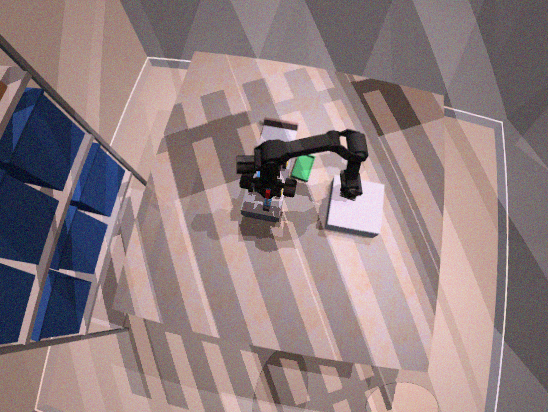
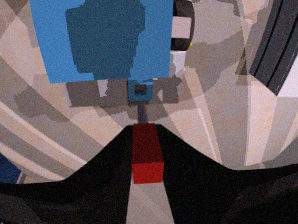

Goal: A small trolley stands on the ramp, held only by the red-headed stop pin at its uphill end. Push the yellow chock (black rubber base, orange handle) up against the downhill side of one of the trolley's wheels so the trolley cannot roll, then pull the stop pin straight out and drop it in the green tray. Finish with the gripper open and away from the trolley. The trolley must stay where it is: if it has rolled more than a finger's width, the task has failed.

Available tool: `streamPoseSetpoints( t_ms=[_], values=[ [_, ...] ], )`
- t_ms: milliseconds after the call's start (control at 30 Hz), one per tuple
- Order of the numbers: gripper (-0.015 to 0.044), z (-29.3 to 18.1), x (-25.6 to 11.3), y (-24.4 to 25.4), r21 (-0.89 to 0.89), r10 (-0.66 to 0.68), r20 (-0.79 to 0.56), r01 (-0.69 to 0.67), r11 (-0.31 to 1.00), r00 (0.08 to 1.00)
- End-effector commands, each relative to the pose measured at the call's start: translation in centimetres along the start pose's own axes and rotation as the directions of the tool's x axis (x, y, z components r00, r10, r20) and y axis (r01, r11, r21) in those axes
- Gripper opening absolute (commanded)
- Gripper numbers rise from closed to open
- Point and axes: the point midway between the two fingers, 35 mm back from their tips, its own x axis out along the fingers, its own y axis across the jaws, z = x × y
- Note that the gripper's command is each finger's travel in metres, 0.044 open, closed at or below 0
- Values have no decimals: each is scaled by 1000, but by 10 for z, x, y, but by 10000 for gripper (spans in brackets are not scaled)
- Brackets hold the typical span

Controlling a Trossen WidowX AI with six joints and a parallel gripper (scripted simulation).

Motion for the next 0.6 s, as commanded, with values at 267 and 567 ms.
streamPoseSetpoints(
  t_ms=[267, 567],
  values=[
    [0, -19, 2, 0, -2, 7, -10, -7, 1000, 1000],
    [0, -29, 2, 2, -2, 7, -11, -7, 1000, 1000]
  ],
)
